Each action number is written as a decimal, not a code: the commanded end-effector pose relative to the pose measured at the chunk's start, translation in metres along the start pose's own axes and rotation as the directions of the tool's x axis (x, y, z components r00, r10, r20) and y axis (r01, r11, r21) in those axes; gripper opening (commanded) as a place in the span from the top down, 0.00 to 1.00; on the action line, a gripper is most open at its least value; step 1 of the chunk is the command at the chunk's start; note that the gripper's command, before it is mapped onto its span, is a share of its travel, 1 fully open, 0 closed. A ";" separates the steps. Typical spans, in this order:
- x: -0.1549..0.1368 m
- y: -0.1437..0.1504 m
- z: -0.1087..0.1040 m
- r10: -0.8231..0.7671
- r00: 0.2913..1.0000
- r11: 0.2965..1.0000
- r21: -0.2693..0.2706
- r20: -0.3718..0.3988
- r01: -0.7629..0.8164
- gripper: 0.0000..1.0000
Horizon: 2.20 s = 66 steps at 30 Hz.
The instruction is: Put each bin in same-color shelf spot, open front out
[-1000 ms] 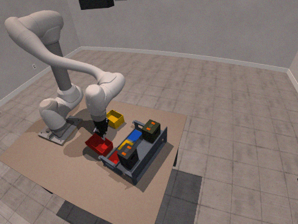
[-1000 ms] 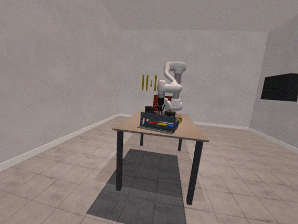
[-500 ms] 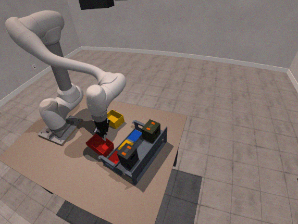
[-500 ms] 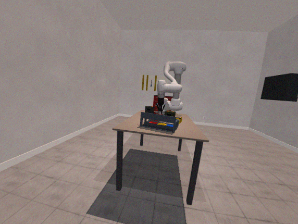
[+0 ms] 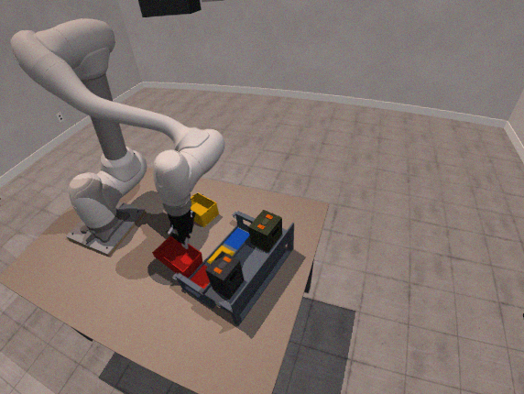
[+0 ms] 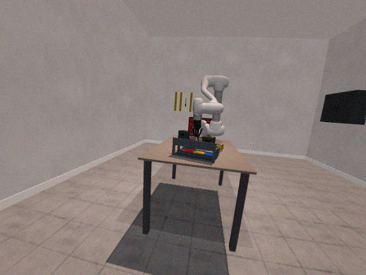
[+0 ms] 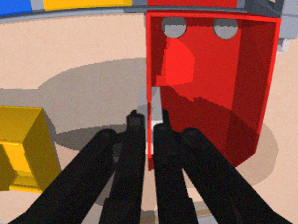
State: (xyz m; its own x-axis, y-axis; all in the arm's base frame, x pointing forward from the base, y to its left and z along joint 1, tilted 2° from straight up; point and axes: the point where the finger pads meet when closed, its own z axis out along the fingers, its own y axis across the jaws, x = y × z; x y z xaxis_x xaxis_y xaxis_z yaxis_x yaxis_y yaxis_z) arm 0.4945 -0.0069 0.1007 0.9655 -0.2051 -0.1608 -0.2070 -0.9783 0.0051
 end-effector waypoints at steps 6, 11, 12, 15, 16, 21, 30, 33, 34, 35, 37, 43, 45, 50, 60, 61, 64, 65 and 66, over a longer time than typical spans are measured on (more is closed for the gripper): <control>0.007 0.000 -0.001 0.000 1.000 1.000 0.000 0.000 0.000 0.90; 0.013 0.000 -0.003 0.000 1.000 1.000 0.000 0.000 0.000 0.90; 0.014 0.000 -0.003 0.000 1.000 1.000 0.000 0.000 0.000 0.90; 0.015 0.000 -0.003 0.000 1.000 1.000 0.000 0.000 0.000 0.90; 0.017 0.000 -0.003 0.000 1.000 1.000 0.000 0.000 0.000 0.90; 0.023 0.000 -0.004 0.000 1.000 1.000 0.000 0.000 0.000 0.90; 0.034 0.000 -0.006 0.000 1.000 1.000 0.000 0.000 0.000 0.90; 0.035 0.000 -0.006 0.000 1.000 1.000 0.000 0.000 0.000 0.90; 0.036 0.000 -0.007 0.000 1.000 1.000 0.000 0.000 0.000 0.90; 0.037 0.000 -0.007 0.000 1.000 1.000 0.000 0.000 0.000 0.90; 0.040 0.000 -0.007 0.000 1.000 1.000 0.000 0.000 0.000 0.90; 0.046 0.000 -0.009 0.000 1.000 1.000 0.000 0.000 0.000 0.90; 0.049 0.000 -0.009 0.000 1.000 1.000 0.000 0.000 0.000 0.90; 0.052 0.000 -0.010 0.000 1.000 1.000 0.000 0.000 0.000 0.90; 0.060 0.000 -0.011 0.000 1.000 1.000 0.000 0.000 0.000 0.90; 0.061 0.000 -0.011 0.000 1.000 1.000 0.000 0.000 0.000 0.90; 0.063 0.000 -0.012 0.000 1.000 1.000 0.000 0.000 0.000 0.90; 0.063 0.000 -0.012 0.000 1.000 1.000 0.000 0.000 0.000 0.90; 0.063 0.000 -0.012 0.000 1.000 1.000 0.000 0.000 0.000 0.90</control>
State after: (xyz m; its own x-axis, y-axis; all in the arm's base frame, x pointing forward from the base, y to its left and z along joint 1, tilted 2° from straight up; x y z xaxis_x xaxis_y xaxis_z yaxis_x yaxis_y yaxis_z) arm 0.5573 -0.0202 0.1020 0.9655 -0.2051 -0.1607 -0.2070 -0.9783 0.0051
